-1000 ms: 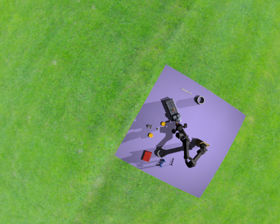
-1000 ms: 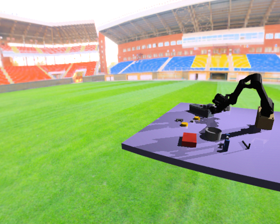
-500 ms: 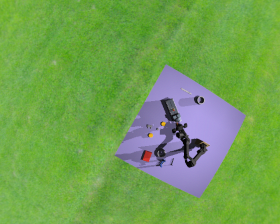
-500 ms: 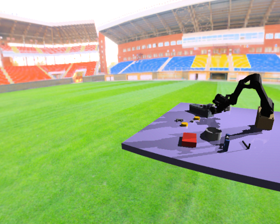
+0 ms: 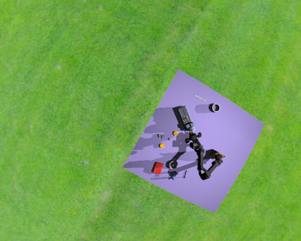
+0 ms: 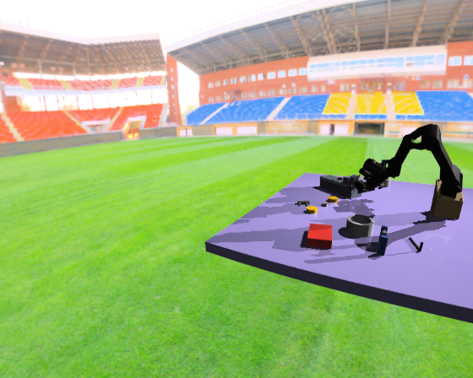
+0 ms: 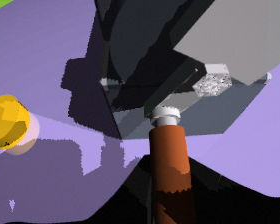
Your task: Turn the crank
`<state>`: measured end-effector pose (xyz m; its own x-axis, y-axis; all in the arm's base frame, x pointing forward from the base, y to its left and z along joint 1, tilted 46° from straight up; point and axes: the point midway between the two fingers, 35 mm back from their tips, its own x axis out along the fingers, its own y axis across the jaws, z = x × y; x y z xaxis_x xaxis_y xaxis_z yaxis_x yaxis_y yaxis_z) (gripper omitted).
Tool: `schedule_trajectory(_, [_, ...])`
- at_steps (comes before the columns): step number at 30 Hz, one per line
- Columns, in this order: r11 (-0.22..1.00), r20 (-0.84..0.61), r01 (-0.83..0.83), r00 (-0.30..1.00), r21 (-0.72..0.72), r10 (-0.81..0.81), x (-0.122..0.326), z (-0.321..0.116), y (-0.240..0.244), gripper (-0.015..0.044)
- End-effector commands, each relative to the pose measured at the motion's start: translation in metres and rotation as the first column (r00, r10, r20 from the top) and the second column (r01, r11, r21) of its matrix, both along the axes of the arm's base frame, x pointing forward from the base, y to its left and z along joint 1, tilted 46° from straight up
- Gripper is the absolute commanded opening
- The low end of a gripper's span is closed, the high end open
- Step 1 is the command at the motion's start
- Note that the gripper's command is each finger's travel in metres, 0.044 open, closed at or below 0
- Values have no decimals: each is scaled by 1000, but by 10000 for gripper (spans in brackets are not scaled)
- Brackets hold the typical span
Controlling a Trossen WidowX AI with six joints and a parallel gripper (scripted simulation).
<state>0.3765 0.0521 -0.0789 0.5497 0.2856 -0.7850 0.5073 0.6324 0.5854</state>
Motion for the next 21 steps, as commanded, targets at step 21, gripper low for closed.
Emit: schedule_trajectory(21, [1000, -21, 2, 1000, -7, -2, -6, -10, -3, 0])
